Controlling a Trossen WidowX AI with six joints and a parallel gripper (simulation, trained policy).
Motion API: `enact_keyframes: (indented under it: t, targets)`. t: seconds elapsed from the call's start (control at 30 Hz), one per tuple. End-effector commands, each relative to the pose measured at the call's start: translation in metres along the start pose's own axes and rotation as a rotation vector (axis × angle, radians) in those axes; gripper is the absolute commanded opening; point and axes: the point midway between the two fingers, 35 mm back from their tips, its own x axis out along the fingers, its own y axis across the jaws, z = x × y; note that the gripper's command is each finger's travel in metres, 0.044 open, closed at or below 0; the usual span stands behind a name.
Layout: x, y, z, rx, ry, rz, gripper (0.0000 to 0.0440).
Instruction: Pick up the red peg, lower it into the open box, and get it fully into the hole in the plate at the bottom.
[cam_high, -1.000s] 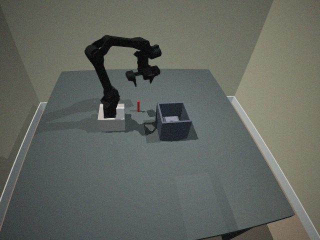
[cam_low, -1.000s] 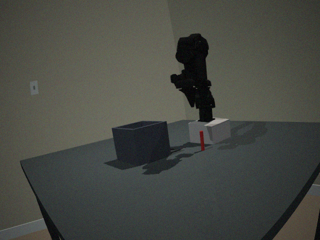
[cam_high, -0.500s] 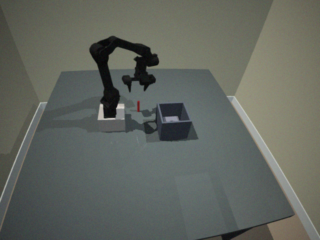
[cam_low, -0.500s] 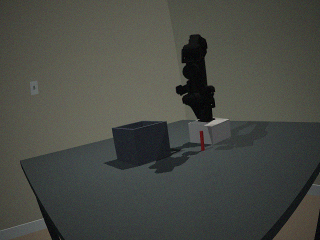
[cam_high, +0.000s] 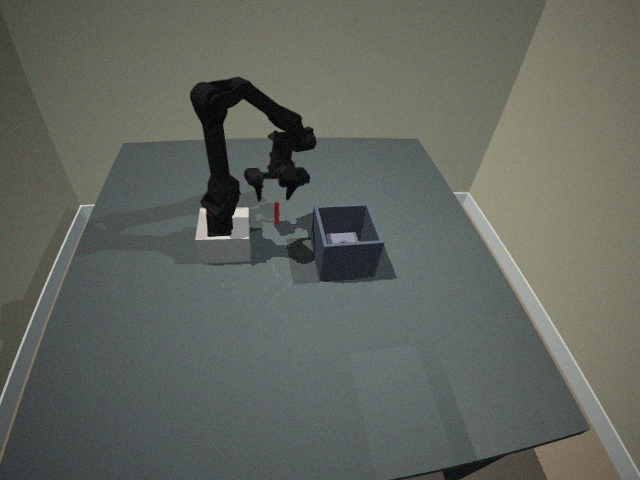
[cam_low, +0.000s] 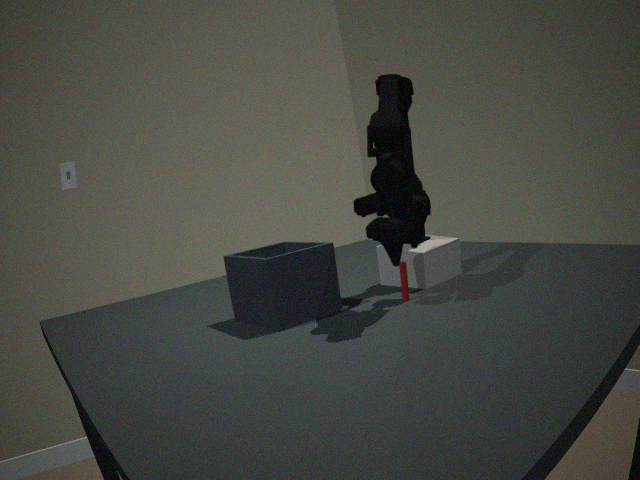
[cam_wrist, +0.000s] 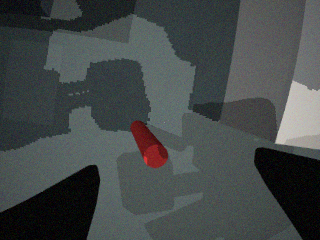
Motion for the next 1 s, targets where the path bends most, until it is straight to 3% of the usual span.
enact_keyframes:
  t: [0.0,0.37,0.83,0.87,0.97]
  targets:
    - [0.013,0.001,0.002,0.012,-0.016,-0.001,0.0430]
    - [0.045,0.006,0.004,0.039,-0.033,0.015,0.0374]
    - [0.066,0.026,-0.007,-0.005,-0.005,0.049,0.0025]
    - [0.067,0.027,-0.008,-0.009,-0.002,0.053,0.0006]
    - [0.063,0.033,-0.010,-0.011,0.008,0.074,0.0000]
